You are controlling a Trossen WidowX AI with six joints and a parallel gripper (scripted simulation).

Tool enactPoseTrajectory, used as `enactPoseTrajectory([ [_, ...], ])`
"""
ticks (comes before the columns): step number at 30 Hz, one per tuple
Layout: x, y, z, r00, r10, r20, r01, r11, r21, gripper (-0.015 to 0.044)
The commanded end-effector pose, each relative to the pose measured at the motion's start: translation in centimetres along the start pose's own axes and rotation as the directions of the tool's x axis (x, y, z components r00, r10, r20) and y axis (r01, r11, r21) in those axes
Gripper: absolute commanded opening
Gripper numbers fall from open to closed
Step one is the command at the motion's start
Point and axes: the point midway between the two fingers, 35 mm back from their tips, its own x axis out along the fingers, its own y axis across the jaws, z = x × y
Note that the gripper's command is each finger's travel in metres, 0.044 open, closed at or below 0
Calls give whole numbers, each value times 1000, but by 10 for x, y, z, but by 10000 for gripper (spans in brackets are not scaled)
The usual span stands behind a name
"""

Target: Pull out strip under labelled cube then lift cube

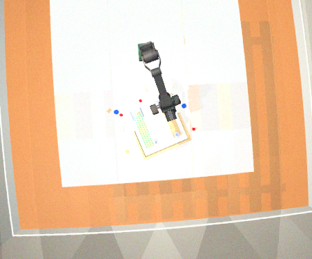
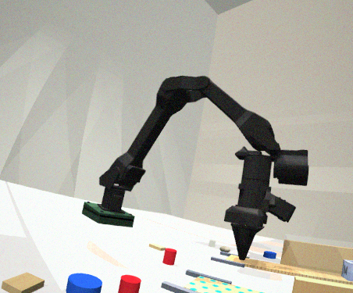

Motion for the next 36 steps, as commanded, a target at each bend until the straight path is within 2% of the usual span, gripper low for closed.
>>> enactPoseTrajectory([
  [1, 1, 0, 0, 1000, 3, 1, -3, 1000, -4, 0],
  [36, 4, 0, 0, 1000, 3, 1, -3, 1000, -4, 0],
])
